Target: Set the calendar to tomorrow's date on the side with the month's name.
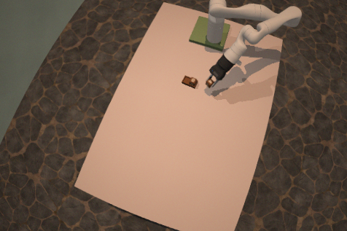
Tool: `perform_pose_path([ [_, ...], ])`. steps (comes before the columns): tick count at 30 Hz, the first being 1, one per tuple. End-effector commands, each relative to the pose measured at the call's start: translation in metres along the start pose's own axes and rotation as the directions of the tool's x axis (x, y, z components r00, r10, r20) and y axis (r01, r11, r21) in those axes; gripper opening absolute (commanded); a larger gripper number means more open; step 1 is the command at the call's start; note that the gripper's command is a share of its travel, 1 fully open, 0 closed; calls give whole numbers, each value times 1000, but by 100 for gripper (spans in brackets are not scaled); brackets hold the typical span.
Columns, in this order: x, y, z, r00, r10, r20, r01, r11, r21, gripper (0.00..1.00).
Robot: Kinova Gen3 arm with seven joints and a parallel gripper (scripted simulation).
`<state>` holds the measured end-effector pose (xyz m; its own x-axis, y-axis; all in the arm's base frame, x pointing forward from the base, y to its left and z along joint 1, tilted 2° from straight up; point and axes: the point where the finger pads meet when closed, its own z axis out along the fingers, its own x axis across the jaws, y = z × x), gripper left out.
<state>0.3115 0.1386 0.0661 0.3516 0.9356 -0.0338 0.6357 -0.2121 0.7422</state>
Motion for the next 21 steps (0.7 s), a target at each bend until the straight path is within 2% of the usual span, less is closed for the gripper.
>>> perform_pose_path([
  [1, 1, 0, -1, 1000, 2, -2, -2, 1000, 1, 60],
  [7, 1, 0, 0, 1000, 2, -2, -2, 1000, 2, 60],
  [13, 0, -1, 0, 1000, -1, 3, 1, 1000, 28, 60],
  [21, 0, -3, 2, 1000, -8, 7, 7, 985, 173, 60],
])
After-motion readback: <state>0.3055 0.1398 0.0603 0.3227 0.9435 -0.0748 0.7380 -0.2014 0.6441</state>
